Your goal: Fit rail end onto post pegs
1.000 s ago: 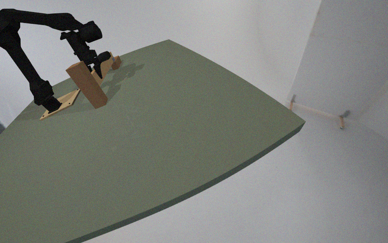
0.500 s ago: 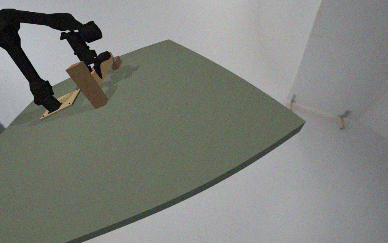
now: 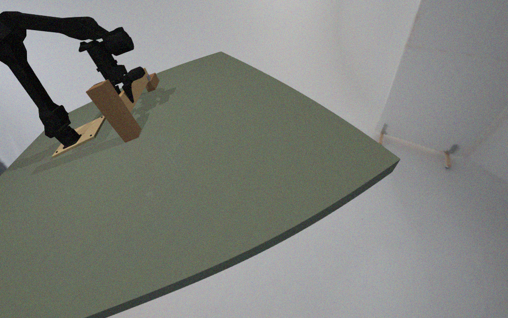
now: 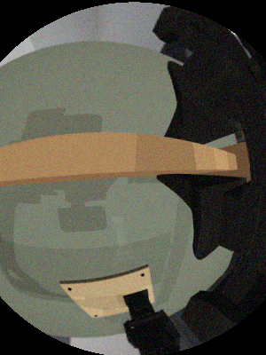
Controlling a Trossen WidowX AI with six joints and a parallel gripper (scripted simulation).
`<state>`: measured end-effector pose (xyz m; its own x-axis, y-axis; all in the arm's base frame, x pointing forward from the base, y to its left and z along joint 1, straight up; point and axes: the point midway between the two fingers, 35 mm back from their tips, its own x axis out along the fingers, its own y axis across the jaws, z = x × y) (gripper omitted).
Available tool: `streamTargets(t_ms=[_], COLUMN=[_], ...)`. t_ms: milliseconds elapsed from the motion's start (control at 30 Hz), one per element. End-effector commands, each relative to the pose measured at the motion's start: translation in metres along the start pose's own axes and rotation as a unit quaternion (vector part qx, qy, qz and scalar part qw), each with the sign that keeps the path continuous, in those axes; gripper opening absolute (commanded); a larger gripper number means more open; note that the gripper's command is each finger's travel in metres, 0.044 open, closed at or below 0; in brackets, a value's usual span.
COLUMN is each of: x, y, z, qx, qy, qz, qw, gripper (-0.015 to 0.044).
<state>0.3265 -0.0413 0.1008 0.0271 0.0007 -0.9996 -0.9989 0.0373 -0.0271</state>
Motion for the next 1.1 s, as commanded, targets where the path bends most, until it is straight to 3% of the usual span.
streamTargets(t_ms=[0,1067], x=[-0.0031,-0.0005], y=[0.0001,-0.0001], z=[0.0013,-0.0026], qx=[0.001,0.001], qy=[0.002,0.002], qz=[-0.003,-0.003], qw=[1.0,1.0], gripper=[0.0,0.0])
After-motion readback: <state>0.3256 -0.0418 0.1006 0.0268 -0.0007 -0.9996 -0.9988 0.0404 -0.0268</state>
